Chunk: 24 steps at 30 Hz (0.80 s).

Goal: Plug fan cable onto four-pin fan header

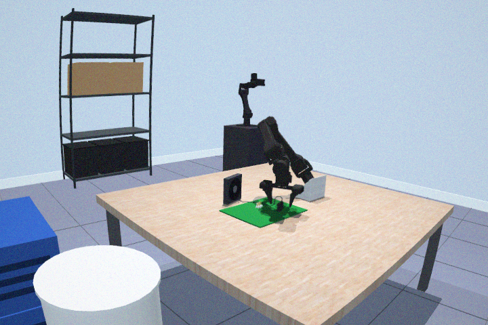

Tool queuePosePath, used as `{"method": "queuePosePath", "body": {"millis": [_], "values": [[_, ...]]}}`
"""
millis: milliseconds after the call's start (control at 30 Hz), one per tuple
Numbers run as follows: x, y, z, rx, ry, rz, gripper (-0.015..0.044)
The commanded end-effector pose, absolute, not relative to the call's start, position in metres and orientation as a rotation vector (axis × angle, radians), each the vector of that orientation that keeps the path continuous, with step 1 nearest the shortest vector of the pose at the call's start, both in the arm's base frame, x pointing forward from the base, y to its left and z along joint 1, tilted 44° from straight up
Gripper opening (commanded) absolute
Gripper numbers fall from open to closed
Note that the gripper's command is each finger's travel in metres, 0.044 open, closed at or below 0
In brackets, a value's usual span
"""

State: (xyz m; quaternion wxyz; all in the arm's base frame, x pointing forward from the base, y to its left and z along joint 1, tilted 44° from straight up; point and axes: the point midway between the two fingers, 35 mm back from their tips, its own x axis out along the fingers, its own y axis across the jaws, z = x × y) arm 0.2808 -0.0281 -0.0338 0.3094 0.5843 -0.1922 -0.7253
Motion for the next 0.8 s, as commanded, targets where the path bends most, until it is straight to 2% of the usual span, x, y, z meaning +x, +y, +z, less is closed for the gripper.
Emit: {"method": "queuePosePath", "body": {"millis": [0,133,767], "values": [[0.2808,-0.0281,-0.0338,1.544,-0.508,-1.916,0.0361],[0.2808,-0.0281,-0.0338,1.544,-0.508,-1.916,0.0256],[0.2808,-0.0281,-0.0338,1.544,-0.508,-1.916,0.0130]]}}
